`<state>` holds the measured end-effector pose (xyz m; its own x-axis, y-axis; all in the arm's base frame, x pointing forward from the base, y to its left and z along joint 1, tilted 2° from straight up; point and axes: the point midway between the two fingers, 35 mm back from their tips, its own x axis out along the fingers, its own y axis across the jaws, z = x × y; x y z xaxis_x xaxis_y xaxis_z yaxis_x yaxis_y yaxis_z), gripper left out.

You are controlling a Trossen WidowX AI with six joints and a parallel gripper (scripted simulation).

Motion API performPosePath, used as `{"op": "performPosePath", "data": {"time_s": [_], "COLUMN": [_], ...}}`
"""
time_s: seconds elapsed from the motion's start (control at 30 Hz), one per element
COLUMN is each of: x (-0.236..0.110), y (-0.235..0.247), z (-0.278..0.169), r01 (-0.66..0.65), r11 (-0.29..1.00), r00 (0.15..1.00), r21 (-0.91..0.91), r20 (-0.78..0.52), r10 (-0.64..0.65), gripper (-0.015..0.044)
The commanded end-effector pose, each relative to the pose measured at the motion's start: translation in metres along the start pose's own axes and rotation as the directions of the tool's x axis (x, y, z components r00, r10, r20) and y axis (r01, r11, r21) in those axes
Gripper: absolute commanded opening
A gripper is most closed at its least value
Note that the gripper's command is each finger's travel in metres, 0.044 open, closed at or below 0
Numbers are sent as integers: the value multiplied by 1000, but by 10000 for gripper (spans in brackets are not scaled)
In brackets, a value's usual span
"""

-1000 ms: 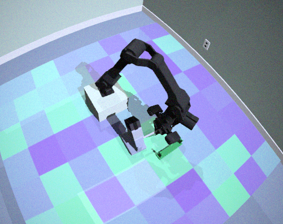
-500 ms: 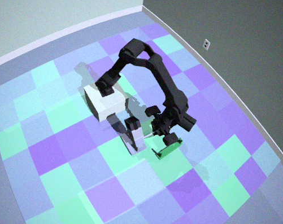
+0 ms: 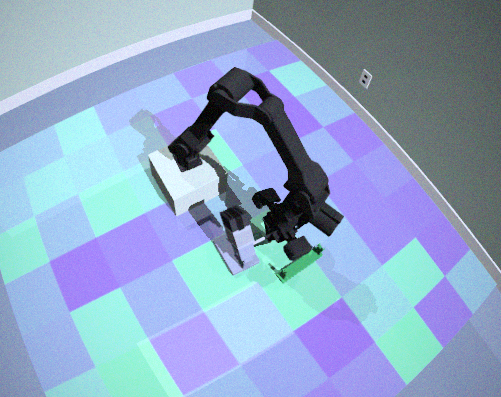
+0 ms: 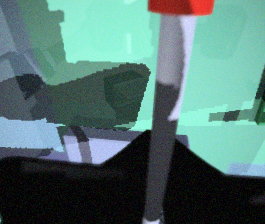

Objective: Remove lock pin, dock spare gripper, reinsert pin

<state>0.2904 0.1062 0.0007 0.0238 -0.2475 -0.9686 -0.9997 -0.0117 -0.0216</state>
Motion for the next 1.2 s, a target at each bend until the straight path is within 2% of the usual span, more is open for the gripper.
{"op": "performPosePath", "data": {"time_s": [0.0, 1.17], "x": [0, 6], "y": [0, -2], "z": [-3, -28], "r01": [4, -7], "r11": [1000, 1000], "r00": [1000, 1000], "r21": [-4, -7], "r20": [1, 2], "r10": [-4, 7], "gripper": [0, 0]}}
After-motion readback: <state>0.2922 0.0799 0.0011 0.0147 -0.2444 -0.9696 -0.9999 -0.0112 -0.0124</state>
